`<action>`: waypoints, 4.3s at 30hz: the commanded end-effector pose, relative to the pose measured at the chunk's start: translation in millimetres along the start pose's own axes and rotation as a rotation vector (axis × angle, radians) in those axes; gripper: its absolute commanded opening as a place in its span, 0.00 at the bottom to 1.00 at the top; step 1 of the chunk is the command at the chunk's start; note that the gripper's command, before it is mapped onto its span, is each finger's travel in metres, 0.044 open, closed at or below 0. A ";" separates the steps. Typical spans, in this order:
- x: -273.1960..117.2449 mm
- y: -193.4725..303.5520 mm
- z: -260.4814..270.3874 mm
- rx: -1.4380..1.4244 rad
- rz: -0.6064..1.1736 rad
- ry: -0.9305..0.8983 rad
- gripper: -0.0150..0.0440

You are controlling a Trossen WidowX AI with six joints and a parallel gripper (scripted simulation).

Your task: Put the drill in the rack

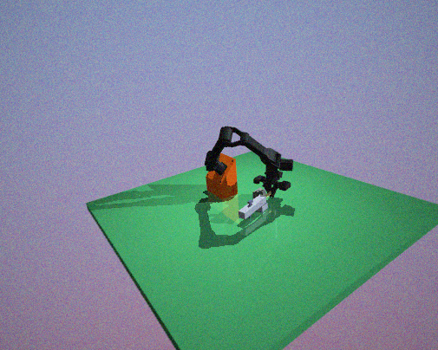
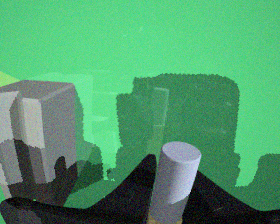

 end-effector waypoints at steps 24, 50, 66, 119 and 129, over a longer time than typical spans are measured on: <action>-4.8 -37.9 -10.6 0.008 -0.006 0.008 0.25; -20.3 -33.9 -6.1 0.008 -0.006 0.008 0.25; -29.3 -32.9 -4.5 0.008 -0.007 0.008 0.25; -44.4 -47.6 25.9 0.006 -0.009 0.008 0.25; -43.0 -55.8 42.0 0.005 -0.010 0.007 0.25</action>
Point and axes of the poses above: the point midway between the two fingers, 35 mm back from their tips, its own x axis out along the fingers, its own z axis across the jaws, y = z × x, the point moved 6 cm from there along -x, back along the fingers, and after that the axes turned 12 degrees about -x, right-handed, at the moved point
